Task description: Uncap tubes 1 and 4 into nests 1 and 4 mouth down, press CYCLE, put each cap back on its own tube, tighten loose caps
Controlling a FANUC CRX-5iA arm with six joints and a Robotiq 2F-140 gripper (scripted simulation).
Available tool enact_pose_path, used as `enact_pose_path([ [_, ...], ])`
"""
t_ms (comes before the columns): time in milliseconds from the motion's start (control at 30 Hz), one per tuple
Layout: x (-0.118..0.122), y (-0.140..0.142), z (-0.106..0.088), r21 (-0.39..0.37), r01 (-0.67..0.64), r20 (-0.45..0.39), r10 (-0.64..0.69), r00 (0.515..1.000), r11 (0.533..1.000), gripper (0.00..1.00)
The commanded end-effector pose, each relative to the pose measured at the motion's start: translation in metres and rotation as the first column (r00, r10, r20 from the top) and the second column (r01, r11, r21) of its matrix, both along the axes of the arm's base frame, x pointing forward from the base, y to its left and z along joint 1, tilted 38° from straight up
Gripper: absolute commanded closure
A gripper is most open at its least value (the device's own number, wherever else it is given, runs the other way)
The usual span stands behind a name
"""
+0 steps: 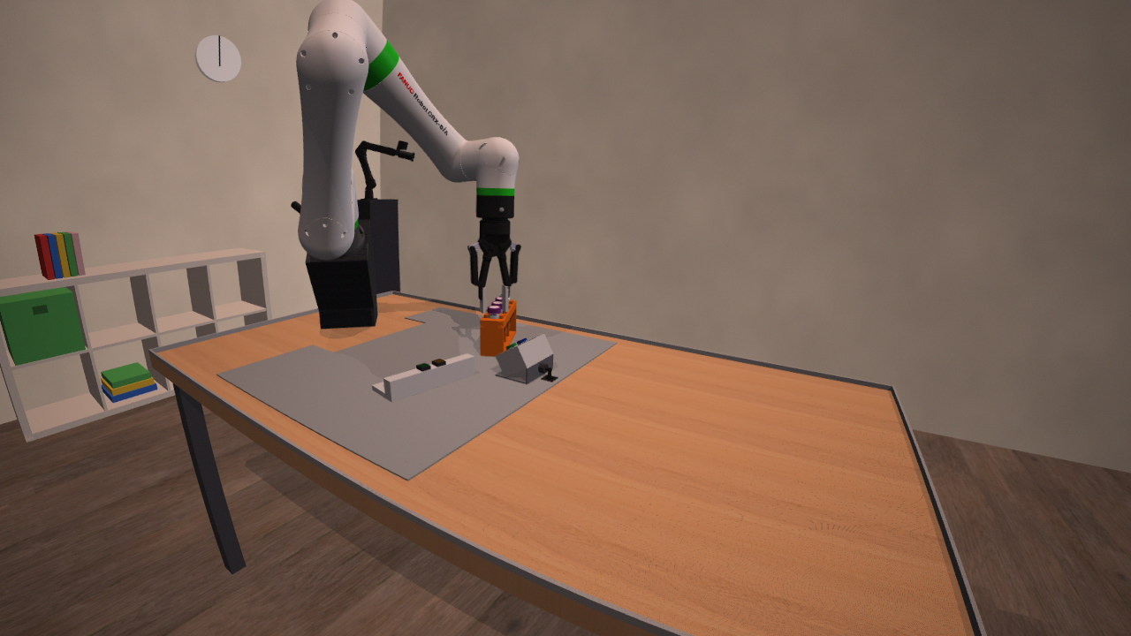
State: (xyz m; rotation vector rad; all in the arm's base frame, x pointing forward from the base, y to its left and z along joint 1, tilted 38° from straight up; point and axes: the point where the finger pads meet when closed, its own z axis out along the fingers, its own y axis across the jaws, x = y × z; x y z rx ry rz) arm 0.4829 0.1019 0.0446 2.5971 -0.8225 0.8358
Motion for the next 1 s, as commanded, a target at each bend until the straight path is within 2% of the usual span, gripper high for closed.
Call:
enact_pose_path([
  [0,0.0,0.0002,0.0001,0.0,0.0,0.0,0.0,1.0,1.0,0.65],
  [100,0.0,0.0002,0.0001,0.12,0.189,0.095,-0.201,0.975,0.975,0.65],
  [200,0.0,0.0002,0.0001,0.163,0.248,0.121,-0.268,0.956,0.955,0.65],
  [267,0.0,0.0002,0.0001,0.207,0.303,0.144,-0.335,0.931,0.93,0.65],
  [300,0.0,0.0002,0.0001,0.249,0.351,0.161,-0.396,0.904,0.902,0.65],
  [333,0.0,0.0002,0.0001,0.253,0.355,0.163,-0.401,0.901,0.9,0.65],
  [367,0.0,0.0002,0.0001,0.298,0.403,0.178,-0.465,0.867,0.866,0.65],
  [467,0.0,0.0002,0.0001,0.299,0.403,0.178,-0.466,0.867,0.865,0.65],
  [567,0.0,0.0002,0.0001,0.426,0.515,0.2,-0.632,0.748,0.744,0.65],
  [633,0.0,0.0002,0.0001,0.437,0.522,0.203,-0.646,0.736,0.732,0.65],
  [667,0.0,0.0002,0.0001,0.482,0.552,0.204,-0.7,0.684,0.68,0.65],
  [700,0.0,0.0003,0.0001,0.482,0.552,0.204,-0.7,0.684,0.68,0.65],
  [733,0.0,0.0003,0.0001,0.526,0.577,0.201,-0.751,0.63,0.625,0.65],
  [767,0.0,0.0003,0.0001,0.55,0.589,0.197,-0.778,0.597,0.592,0.65],
  [967,0.0,0.0003,0.0001,0.55,0.589,0.197,-0.778,0.597,0.592,0.65],
])
